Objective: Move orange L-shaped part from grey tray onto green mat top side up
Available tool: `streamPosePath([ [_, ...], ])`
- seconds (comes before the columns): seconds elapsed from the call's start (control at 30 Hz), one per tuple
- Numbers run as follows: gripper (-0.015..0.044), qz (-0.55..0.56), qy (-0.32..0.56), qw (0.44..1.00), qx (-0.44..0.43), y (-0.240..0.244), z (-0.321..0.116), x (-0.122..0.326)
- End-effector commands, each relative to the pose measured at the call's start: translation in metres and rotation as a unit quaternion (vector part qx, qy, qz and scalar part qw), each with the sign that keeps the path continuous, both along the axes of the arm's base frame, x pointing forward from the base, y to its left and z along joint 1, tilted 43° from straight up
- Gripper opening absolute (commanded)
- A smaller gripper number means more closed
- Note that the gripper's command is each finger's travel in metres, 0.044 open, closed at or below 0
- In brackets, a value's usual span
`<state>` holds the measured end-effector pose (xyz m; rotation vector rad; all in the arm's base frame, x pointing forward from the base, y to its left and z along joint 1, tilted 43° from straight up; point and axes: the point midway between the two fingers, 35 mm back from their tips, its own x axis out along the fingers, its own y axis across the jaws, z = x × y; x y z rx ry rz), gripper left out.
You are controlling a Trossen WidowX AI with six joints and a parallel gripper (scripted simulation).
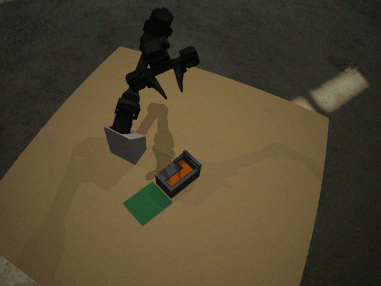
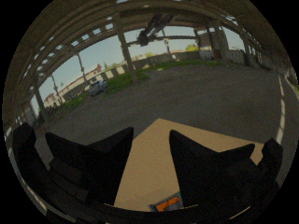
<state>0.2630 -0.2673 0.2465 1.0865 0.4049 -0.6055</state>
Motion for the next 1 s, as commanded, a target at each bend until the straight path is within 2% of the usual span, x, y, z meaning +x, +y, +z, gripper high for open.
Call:
streamPosePath([
  [0.0, 0.018, 0.12, 0.059, 0.99, 0.04, 0.051, -0.047, 0.033],
  [0.3, 0.018, 0.361, 0.163, 0.911, 0.112, 0.17, -0.122, 0.06],
  [0.6, 0.018, 0.584, 0.256, 0.748, 0.185, 0.297, -0.176, 0.027],
  [0.67, 0.018, 0.6, 0.264, 0.73, 0.192, 0.308, -0.179, 0.022],
  [0.97, 0.018, 0.6, 0.264, 0.731, 0.191, 0.31, -0.182, 0.022],
])
